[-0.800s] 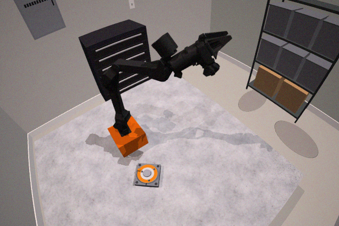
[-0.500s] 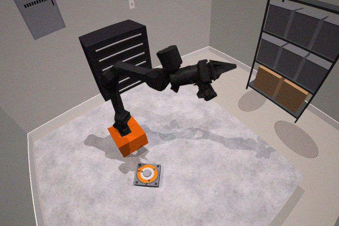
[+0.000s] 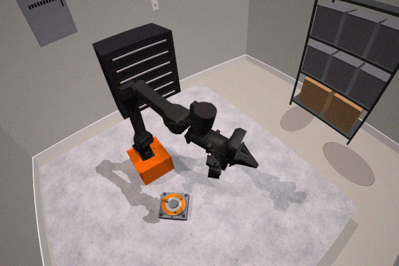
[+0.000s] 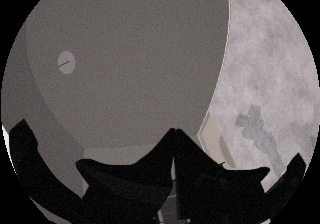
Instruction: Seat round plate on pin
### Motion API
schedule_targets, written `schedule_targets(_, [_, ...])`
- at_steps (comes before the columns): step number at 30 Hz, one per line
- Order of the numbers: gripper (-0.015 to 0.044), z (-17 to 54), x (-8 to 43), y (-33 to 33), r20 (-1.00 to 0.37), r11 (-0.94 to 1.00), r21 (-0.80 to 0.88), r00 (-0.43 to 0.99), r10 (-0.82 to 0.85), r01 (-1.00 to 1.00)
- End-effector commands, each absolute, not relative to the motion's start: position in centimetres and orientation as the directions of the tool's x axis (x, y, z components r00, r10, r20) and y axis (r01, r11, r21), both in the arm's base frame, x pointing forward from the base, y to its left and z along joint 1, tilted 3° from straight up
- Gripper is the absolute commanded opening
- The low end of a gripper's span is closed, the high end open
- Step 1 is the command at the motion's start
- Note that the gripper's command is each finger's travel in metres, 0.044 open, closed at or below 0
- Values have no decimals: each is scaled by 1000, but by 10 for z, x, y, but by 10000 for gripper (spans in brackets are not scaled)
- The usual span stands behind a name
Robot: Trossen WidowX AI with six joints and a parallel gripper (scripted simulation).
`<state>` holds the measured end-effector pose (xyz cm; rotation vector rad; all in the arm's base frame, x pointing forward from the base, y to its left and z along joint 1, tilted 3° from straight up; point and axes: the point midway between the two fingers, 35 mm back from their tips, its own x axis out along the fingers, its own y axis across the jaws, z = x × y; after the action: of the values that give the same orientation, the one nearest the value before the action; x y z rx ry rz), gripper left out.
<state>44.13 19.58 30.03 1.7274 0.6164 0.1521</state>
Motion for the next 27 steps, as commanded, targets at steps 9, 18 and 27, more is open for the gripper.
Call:
schedule_targets(9, [0, 160, 416, 88, -666, 583, 676, 713, 220, 451])
schedule_targets(18, [0, 82, 352, 28, -883, 896, 274, 460, 91, 350])
schedule_targets(27, [0, 28, 263, -18, -992, 997, 37, 124, 28, 74])
